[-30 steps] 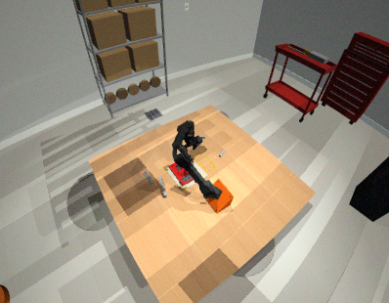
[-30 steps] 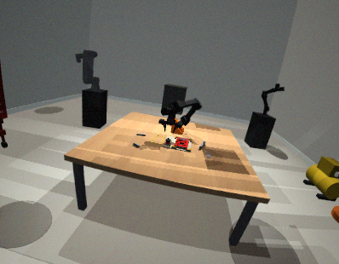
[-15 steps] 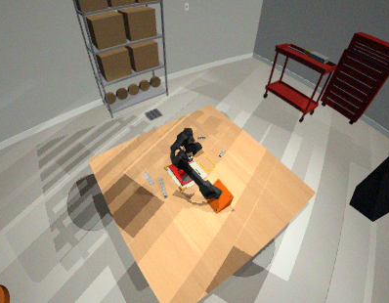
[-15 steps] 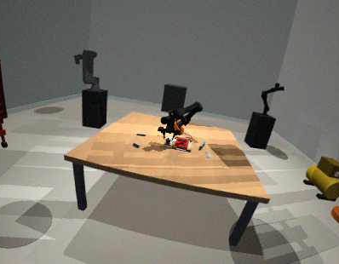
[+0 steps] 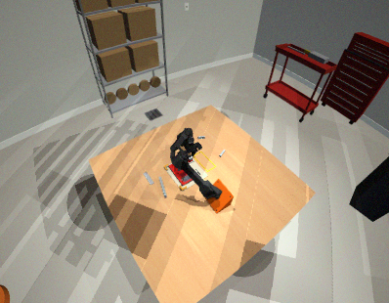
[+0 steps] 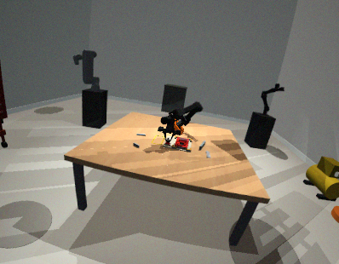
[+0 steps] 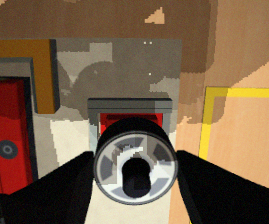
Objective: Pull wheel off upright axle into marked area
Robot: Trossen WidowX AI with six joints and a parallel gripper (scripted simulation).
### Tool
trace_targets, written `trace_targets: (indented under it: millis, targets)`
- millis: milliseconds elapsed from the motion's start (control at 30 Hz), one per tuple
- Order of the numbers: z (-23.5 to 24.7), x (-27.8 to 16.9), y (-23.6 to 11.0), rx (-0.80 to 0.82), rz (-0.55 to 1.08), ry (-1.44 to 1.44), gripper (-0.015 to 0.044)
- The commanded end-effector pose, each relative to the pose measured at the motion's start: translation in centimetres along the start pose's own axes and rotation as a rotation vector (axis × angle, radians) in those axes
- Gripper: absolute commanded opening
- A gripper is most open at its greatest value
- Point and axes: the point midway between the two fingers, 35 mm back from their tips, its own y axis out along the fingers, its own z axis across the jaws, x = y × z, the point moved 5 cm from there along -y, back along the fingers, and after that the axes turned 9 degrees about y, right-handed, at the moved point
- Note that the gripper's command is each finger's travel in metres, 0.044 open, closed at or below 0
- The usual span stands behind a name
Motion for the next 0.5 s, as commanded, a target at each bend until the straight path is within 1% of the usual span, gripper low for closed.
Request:
trace_targets:
  millis: [0, 67, 100, 467]
  targets:
    - [0.03, 0.01, -0.04, 0.000, 0.001, -0.001, 0.0063]
    - [0.02, 0.02, -0.09, 0.000, 0.001, -0.001, 0.0010]
    - [0.02, 0.02, -0.12, 0.000, 0.001, -0.001, 0.0000]
    - [0.01, 0.04, -0.48, 0.000, 0.001, -0.001, 0.0000]
